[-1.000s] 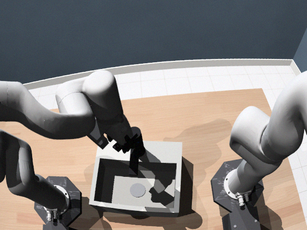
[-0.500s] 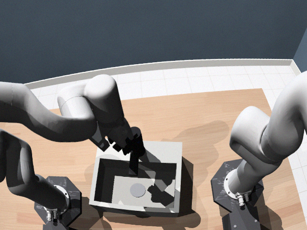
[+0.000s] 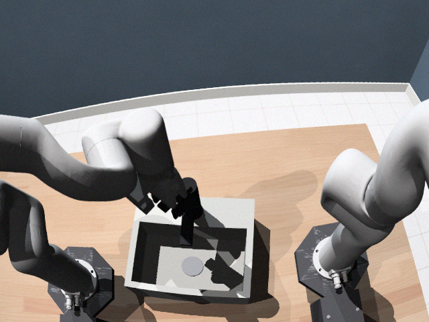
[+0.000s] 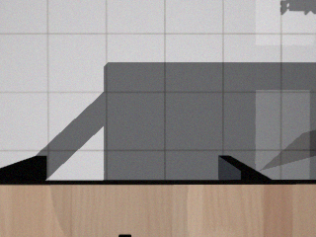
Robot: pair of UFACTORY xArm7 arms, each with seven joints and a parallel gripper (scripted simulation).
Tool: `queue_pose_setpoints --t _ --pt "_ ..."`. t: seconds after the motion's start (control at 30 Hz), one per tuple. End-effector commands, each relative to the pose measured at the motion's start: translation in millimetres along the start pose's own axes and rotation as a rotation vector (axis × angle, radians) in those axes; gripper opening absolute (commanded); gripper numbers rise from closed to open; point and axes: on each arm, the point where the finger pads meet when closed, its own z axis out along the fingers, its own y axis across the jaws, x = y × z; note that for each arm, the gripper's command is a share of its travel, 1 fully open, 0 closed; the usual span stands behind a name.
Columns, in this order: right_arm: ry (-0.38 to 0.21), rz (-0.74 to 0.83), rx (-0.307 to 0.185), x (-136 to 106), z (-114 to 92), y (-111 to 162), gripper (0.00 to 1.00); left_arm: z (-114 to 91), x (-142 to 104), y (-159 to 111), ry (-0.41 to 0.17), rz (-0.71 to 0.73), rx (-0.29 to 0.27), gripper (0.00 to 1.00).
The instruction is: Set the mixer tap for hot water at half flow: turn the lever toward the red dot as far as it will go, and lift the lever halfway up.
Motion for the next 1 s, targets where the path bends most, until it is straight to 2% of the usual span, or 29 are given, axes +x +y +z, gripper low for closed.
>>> queue_pose_setpoints --t 0.0,0.57,0.6,0.97 --pt "0.004 0.000 0.001 1.0 -1.5 -0.1 1.00 -0.5 -1.2 -0.4 -0.004 0.000 0.001 0.64" --pt "0.004 0.000 0.001 1.0 -1.5 -0.1 1.00 -0.2 -1.2 -0.4 -0.004 0.000 0.001 0.64" --pt "0.004 0.000 0.001 1.0 -1.5 -0.1 1.00 -0.2 -1.2 -0.4 -0.004 0.000 0.001 0.00" --pt "0.004 0.000 0.001 1.0 -1.5 -0.1 1.00 -0.2 -1.2 -0.4 -0.004 0.000 0.001 0.00"
